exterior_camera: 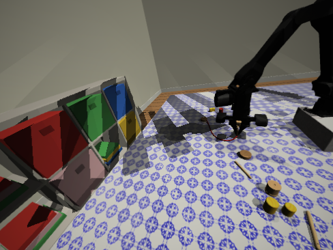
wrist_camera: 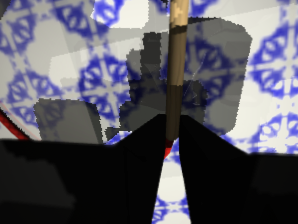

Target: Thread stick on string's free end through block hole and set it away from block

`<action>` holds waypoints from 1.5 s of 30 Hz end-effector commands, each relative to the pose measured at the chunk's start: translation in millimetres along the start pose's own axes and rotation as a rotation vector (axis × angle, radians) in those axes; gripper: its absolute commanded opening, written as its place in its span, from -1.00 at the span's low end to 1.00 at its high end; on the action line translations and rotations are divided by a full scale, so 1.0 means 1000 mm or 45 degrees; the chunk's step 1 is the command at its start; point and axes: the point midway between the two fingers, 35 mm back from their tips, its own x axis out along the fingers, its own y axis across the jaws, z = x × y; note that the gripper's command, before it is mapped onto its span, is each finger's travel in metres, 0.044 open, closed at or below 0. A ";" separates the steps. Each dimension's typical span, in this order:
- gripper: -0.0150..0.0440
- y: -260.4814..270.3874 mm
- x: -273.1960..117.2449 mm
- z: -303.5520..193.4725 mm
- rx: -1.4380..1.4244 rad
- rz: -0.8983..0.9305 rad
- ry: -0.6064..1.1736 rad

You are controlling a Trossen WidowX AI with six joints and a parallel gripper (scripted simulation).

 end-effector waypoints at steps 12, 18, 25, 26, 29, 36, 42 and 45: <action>-0.49 -0.002 -0.001 0.017 -0.002 0.002 0.009; -0.49 -0.002 -0.001 0.023 -0.002 0.002 0.009; -0.49 -0.002 -0.001 0.033 -0.002 0.002 0.008; -0.49 -0.002 -0.001 0.035 -0.002 0.002 0.008; -0.49 -0.002 -0.001 0.039 -0.002 0.002 0.008; -0.49 -0.002 -0.001 0.050 -0.002 0.002 0.007; -0.49 -0.002 -0.001 0.059 -0.002 0.002 0.006; -0.49 -0.002 -0.001 0.064 -0.002 0.002 0.006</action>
